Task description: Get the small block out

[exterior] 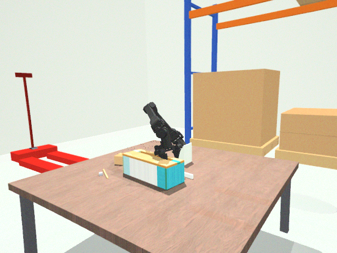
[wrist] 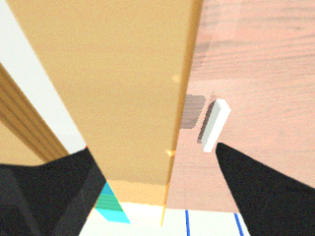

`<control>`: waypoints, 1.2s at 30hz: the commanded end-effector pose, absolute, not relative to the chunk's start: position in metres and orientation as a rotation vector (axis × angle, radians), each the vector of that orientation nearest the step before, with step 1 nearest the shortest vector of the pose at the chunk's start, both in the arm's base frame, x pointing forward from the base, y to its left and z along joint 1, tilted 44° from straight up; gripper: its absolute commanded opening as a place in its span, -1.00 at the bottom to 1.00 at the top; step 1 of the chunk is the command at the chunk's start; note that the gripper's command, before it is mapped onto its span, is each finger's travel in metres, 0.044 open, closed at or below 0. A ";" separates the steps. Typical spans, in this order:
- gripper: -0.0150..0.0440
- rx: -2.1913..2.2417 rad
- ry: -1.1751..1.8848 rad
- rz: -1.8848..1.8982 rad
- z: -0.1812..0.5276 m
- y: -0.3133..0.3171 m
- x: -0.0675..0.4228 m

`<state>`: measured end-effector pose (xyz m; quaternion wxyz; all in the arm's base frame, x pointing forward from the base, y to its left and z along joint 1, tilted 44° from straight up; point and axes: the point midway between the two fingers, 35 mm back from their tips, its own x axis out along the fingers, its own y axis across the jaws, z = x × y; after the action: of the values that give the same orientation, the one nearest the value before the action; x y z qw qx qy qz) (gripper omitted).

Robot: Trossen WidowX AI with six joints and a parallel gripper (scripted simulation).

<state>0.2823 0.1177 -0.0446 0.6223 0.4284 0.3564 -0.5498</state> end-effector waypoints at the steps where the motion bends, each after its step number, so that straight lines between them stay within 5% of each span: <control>1: 0.86 0.982 0.823 -1.266 -0.053 0.125 0.282; 26: 0.86 0.973 0.827 -1.260 -0.019 0.177 0.275; 30: 0.51 0.807 0.927 -1.076 -0.020 0.192 0.280; 36: 0.47 0.237 1.130 -0.736 -0.025 0.196 0.272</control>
<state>0.2770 0.1920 -0.0196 0.7326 0.2569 0.4674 -0.4229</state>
